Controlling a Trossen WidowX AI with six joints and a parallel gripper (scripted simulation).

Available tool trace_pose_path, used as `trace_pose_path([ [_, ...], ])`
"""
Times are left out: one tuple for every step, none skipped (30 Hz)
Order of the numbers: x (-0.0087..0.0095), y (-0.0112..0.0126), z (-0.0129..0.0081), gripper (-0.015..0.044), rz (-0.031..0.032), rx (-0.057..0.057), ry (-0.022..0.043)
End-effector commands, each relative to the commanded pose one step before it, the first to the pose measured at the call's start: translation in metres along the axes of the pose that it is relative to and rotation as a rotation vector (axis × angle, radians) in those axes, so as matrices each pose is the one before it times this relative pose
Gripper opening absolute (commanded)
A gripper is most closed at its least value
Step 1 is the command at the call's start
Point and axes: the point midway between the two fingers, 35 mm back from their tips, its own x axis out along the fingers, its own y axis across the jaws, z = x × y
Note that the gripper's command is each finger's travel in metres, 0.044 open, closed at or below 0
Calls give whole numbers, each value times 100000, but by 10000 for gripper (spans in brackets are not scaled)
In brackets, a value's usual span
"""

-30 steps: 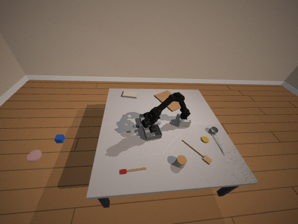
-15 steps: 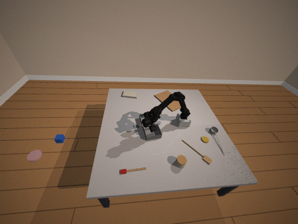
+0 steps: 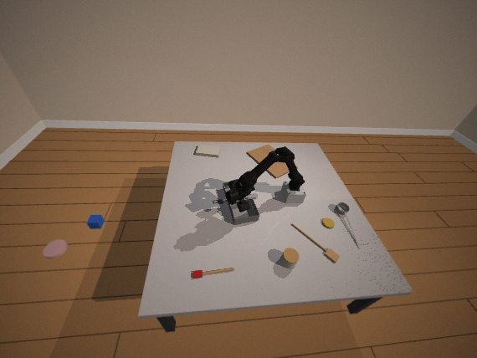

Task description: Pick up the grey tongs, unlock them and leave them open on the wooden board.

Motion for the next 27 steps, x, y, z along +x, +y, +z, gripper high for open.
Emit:
trace_pose_path([
  [824, -16, -64, 260, -534, -615, 471],
  [166, -2, 2, 260, -7, 0, 0],
  [166, -2, 1, 260, -7, 0, 0],
  [165, -2, 0, 260, -7, 0, 0],
  [165, -3, -1, 260, -7, 0, 0],
  [165, -3, -1, 260, -8, 0, 0],
  [165, -3, -2, 260, -8, 0, 0],
  [165, -3, -3, 260, -8, 0, 0],
  [165, -3, -4, 260, -8, 0, 0],
  [165, -3, -4, 260, -9, 0, 1],
  [164, -3, -5, 260, -9, -1, 1],
  [164, -3, -6, 260, -9, -1, 1],
  [164, -3, -7, 260, -9, -1, 1],
  [164, -3, -8, 260, -9, -1, 1],
  [164, -4, -8, 260, -10, -1, 1],
  [164, -4, -9, 260, -10, -1, 1],
  [164, -4, -10, 260, -10, -1, 1],
  [163, -4, -11, 260, -10, -1, 1],
  [163, -4, -11, 260, -11, -1, 1],
  [163, -4, -12, 260, -11, -1, 1],
  [163, -4, -13, 260, -11, -1, 1],
  [163, -4, -14, 260, -11, -1, 1],
  [162, -4, -15, 260, -12, -1, 1],
  [162, -4, -15, 260, -12, -1, 2],
  [162, -4, -16, 260, -12, -1, 2],
  [162, -4, -17, 260, -12, -1, 2],
  [162, -4, -18, 260, -13, -1, 2],
])
